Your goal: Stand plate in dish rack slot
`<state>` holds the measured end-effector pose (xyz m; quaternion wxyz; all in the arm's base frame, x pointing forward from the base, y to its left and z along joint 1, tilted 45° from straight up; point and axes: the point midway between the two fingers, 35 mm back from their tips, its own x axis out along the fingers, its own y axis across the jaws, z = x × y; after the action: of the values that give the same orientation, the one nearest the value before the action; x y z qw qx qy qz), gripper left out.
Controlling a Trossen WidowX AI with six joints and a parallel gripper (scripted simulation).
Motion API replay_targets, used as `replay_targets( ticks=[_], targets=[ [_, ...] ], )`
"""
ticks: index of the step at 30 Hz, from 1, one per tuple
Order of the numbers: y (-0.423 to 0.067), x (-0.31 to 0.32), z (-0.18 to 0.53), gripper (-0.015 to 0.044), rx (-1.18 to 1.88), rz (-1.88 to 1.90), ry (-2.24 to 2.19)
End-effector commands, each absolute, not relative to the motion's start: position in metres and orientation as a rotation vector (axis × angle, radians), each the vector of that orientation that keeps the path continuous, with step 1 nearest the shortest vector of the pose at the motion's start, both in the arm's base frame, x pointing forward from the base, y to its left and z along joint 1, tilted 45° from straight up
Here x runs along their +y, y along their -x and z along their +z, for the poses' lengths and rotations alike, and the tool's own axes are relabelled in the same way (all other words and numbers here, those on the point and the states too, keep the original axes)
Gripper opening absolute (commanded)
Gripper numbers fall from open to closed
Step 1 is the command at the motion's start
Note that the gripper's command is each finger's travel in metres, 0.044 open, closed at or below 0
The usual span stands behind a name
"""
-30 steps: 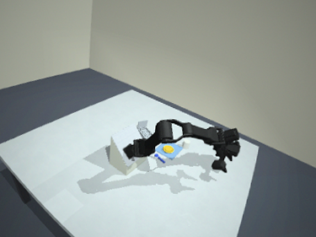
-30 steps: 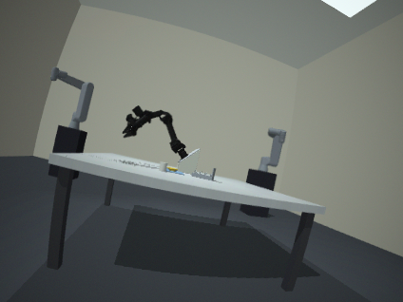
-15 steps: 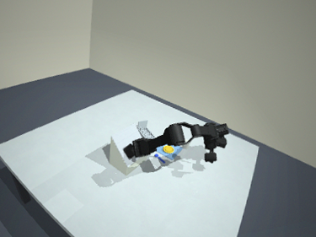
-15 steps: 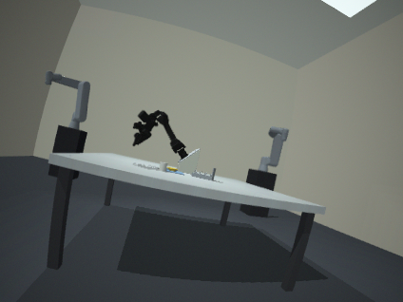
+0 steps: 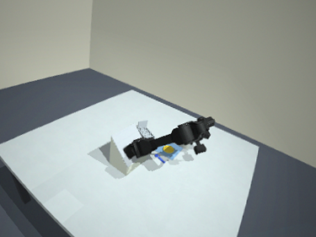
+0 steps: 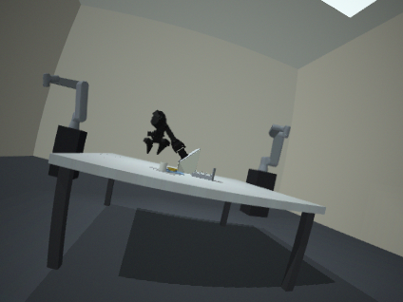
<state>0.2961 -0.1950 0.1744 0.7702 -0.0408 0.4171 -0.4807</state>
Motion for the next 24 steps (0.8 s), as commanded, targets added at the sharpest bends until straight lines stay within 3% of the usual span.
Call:
replay_targets(
  ticks=[1, 24],
  targets=[
    [-0.296, -0.178, 0.149, 0.0400, 1.025, -0.983, 0.163],
    [-0.277, -0.102, 0.061, 0.0400, 1.523, -0.660, 0.568]
  ],
)
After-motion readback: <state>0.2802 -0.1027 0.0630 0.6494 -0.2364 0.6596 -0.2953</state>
